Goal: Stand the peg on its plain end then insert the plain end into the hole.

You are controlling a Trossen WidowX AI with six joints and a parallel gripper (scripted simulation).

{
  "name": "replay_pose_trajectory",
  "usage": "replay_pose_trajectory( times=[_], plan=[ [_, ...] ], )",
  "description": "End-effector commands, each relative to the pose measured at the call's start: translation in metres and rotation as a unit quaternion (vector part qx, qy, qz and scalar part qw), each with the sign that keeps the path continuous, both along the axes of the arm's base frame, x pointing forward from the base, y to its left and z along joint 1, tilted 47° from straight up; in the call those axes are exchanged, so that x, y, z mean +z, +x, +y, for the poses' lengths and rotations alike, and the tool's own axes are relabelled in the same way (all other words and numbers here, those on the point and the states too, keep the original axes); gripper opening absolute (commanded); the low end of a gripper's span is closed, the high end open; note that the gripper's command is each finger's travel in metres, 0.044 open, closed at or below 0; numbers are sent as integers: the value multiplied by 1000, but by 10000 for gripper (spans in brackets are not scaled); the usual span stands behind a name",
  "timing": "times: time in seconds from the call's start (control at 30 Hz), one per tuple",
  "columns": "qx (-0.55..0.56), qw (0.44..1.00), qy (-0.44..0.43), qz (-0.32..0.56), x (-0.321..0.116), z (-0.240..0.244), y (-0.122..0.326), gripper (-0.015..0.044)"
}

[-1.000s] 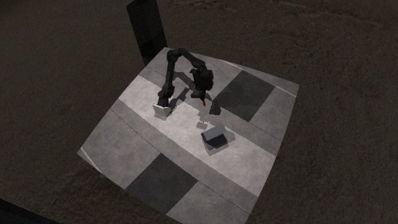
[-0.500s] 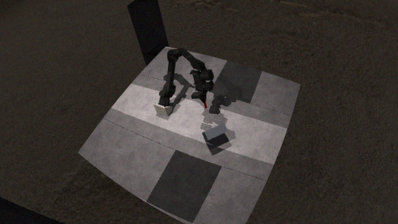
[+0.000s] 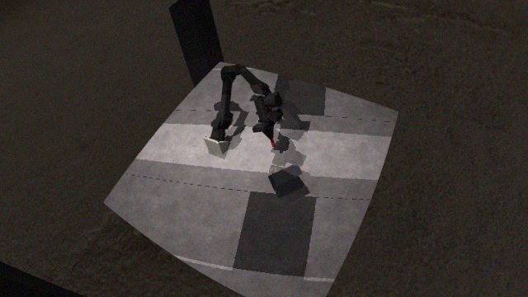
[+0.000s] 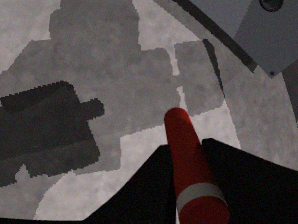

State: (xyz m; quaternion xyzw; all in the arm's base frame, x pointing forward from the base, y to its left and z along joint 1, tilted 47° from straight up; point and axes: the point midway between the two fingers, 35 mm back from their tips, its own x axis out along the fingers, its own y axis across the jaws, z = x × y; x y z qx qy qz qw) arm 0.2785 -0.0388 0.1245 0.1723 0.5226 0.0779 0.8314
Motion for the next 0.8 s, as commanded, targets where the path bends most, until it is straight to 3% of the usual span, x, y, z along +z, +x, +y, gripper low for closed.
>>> replay_pose_trajectory(
  times=[0.0, 0.77],
  plan=[
    [-12, 1000, -13, -11, -1, -5, 1, 0],
    [-63, 994, -67, -58, -12, -27, 8, 0]
  ],
)
